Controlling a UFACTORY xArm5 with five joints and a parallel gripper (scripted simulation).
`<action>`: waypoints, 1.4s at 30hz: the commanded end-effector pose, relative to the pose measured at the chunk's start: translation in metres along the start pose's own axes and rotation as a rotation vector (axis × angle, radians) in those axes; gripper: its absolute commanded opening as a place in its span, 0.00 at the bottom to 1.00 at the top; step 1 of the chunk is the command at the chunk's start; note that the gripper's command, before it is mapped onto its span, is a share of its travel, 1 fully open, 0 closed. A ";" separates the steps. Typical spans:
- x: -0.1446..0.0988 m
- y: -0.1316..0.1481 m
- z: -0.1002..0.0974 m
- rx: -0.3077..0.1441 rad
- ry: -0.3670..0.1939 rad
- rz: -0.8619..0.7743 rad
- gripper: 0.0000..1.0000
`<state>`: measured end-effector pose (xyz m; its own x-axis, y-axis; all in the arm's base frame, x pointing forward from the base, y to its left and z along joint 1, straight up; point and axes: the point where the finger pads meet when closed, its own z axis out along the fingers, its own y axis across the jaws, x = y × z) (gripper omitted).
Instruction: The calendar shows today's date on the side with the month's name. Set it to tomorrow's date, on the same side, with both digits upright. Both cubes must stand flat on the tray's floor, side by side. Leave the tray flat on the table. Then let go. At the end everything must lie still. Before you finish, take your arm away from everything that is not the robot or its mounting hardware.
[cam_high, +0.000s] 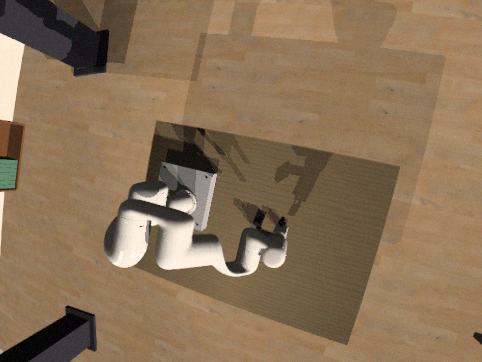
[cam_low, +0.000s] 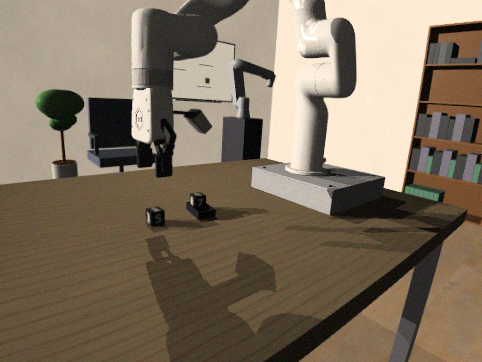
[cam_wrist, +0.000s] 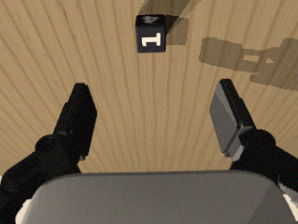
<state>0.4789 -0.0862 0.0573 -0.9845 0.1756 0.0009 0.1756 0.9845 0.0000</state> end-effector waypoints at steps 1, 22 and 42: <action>-0.001 0.000 -0.002 0.000 -0.004 0.000 1.00; -0.005 0.000 -0.002 0.000 -0.004 0.182 1.00; -0.014 0.000 -0.003 -0.001 -0.004 0.703 1.00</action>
<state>0.4893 -0.0882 0.0586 -0.7338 0.6794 -0.0007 0.6794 0.7338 0.0004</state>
